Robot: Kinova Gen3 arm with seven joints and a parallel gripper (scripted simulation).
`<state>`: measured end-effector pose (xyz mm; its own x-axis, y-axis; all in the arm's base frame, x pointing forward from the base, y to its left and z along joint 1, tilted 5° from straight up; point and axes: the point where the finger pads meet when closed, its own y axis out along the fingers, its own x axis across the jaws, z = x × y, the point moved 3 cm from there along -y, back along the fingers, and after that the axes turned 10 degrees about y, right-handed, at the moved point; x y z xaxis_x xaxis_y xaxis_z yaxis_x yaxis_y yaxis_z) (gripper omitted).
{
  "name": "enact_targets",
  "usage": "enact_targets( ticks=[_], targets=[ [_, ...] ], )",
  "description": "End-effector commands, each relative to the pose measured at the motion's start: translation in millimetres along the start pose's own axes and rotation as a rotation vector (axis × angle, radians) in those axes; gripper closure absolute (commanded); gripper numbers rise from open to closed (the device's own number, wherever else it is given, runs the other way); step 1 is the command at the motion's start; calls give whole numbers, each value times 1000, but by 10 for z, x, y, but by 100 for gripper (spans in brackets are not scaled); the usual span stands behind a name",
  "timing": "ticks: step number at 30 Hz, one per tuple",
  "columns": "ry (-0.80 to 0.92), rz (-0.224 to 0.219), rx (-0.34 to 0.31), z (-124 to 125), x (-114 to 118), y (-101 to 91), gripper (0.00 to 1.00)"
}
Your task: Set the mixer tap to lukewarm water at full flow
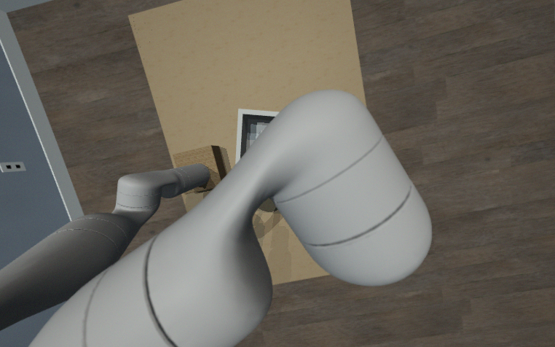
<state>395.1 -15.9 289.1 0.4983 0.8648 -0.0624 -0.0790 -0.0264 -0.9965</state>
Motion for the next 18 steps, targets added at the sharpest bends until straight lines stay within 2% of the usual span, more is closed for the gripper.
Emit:
enact_targets(
  ticks=[1,18],
  targets=[
    [0,1,1,4,-3,26,0],
    [0,1,1,4,-5,238,0]
  ],
)
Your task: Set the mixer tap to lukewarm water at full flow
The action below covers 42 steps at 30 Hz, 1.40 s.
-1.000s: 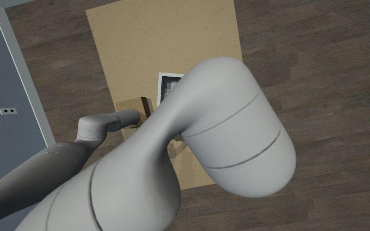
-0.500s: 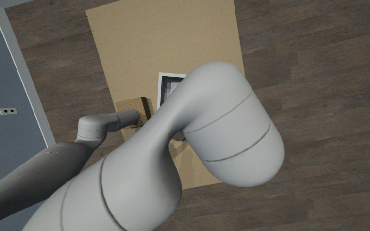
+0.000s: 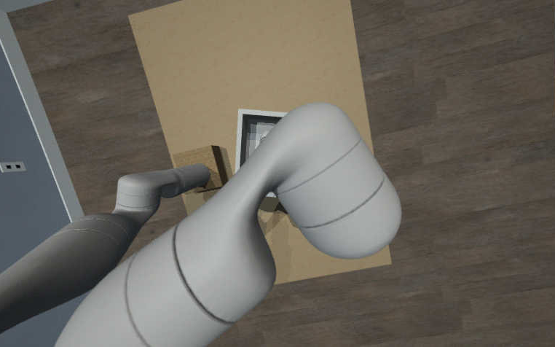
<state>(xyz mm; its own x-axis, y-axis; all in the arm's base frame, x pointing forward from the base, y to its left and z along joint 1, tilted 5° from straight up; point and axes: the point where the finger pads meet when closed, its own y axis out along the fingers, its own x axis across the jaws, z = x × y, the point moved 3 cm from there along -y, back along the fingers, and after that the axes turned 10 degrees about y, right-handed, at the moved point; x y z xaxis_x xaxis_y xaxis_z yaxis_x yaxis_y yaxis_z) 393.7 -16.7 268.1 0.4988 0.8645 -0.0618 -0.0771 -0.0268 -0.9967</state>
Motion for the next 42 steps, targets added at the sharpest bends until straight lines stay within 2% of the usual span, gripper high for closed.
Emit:
enact_targets(
  ticks=[1,18,42],
  targets=[
    [-1,1,3,8,-4,41,0],
    [-1,1,3,8,-6,182,0],
    [-1,1,3,8,-6,195,0]
  ],
)
